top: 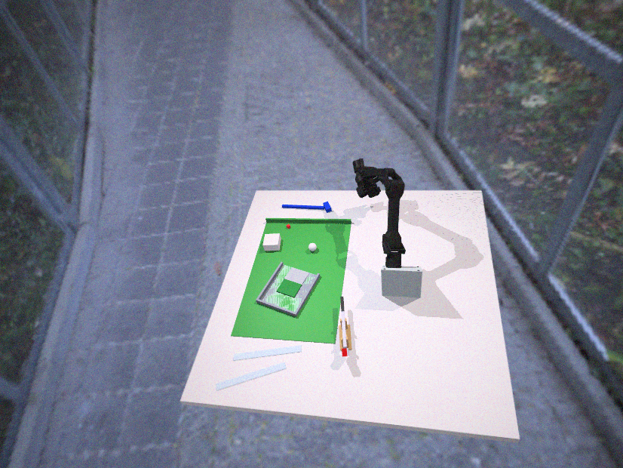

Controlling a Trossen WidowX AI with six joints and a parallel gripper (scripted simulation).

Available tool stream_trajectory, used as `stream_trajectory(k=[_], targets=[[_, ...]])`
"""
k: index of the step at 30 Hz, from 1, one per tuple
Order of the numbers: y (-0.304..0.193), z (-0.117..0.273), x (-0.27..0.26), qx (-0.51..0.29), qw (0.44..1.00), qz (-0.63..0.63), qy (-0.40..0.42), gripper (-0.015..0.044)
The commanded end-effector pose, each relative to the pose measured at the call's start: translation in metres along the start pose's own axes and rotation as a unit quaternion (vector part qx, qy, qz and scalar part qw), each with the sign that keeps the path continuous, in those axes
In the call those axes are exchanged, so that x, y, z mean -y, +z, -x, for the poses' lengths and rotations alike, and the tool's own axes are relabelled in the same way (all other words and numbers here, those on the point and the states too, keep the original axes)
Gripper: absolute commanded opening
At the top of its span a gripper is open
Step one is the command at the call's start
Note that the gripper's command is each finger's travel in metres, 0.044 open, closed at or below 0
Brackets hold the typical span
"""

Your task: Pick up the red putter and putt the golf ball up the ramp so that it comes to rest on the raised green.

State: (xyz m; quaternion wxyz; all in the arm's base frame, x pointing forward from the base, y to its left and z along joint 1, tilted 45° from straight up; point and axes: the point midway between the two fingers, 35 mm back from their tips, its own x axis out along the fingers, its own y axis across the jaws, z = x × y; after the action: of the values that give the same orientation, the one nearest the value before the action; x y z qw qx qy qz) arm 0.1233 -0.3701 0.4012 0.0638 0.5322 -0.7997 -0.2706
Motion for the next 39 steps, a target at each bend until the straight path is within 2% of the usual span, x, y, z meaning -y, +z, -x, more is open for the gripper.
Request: stream_trajectory(k=[1,2,12,21,25,29,39], targets=[[0.0,0.001,0.001,0.0,1.0,0.003,-0.002,0.0426],[0.0,0.003,0.005,-0.002,1.0,0.01,-0.007,0.044],[0.005,0.062,0.087,-0.053,0.975,0.18,-0.122,0.044],[0.033,0.112,0.164,-0.115,0.884,0.408,-0.197,0.044],[0.065,0.153,0.213,-0.176,0.763,0.578,-0.23,0.044],[0.094,0.187,0.244,-0.229,0.643,0.69,-0.241,0.044],[0.179,0.269,0.296,-0.359,0.292,0.86,-0.215,0.044]])
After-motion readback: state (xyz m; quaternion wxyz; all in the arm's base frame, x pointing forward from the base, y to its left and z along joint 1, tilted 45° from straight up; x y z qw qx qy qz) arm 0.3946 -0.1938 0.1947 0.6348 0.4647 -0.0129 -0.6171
